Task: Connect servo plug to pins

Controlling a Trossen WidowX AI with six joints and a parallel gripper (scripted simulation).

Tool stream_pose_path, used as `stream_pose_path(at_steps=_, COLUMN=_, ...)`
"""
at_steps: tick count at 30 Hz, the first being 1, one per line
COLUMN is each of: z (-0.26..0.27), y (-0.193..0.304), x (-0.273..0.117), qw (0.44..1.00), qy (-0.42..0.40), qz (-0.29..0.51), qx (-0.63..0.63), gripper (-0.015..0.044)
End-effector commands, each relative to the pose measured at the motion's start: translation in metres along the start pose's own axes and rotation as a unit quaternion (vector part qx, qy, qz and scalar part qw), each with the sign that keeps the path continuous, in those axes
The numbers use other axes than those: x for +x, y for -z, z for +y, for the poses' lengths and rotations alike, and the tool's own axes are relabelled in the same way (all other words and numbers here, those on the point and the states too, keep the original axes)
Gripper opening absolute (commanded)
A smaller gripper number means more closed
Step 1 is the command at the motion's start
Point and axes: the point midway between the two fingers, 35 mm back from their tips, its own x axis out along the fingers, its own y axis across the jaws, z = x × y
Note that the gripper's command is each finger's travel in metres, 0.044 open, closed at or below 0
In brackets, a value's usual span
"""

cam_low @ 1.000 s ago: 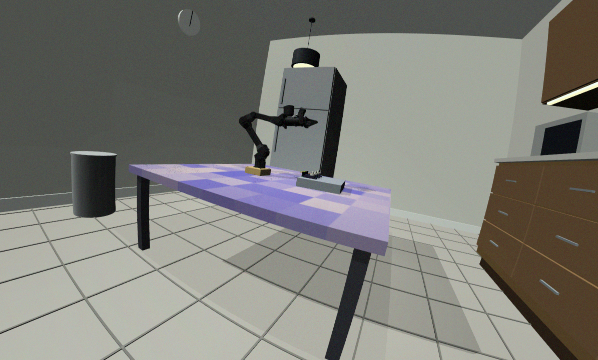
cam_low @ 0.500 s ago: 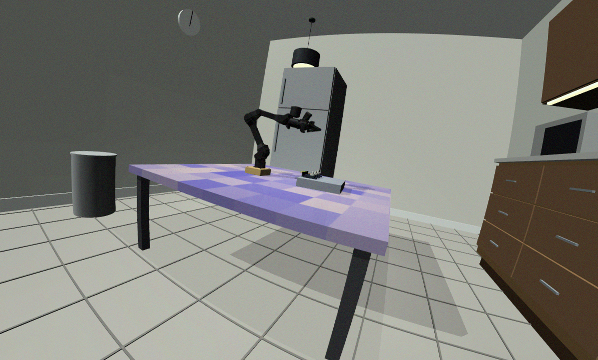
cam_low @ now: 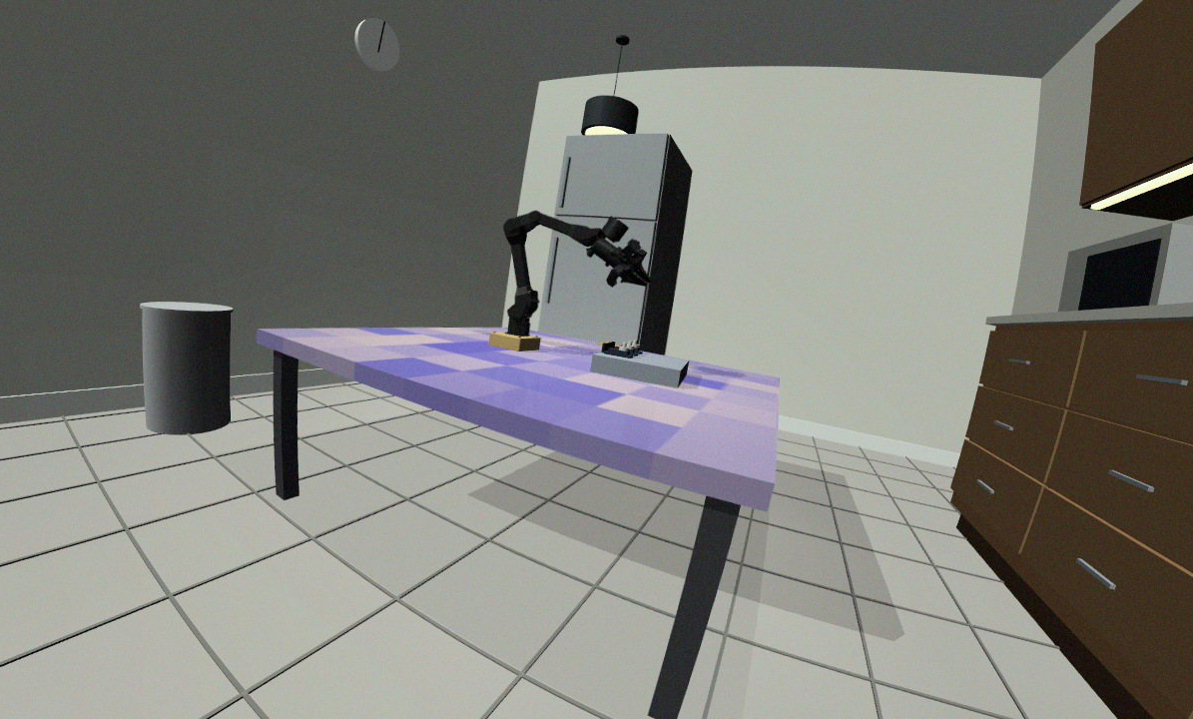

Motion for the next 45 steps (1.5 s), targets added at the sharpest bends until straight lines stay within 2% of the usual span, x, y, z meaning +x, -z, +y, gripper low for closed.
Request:
stream_pose_path(at_steps=1, z=0.000, y=0.010, x=0.013, qw=0.998, qy=0.024, qz=0.039, qx=0.050, gripper=0.0115)
stream_pose_path(at_steps=12, z=-0.005, y=0.047, x=0.045, qw=0.968, qy=0.114, qz=0.139, qx=0.177, gripper=0.0115)
stream_pose_path(at_steps=23, z=-0.012, y=0.087, x=0.067, qw=0.906, qy=0.231, qz=0.206, qx=0.287, gripper=0.0115)
stream_pose_path(at_steps=40, z=-0.025, y=0.148, x=0.081, qw=0.767, qy=0.439, qz=0.232, qx=0.407, gripper=0.0115)
stream_pose_path(at_steps=45, z=-0.026, y=0.150, x=0.082, qw=0.761, qy=0.447, qz=0.231, qx=0.410, gripper=0.0115)
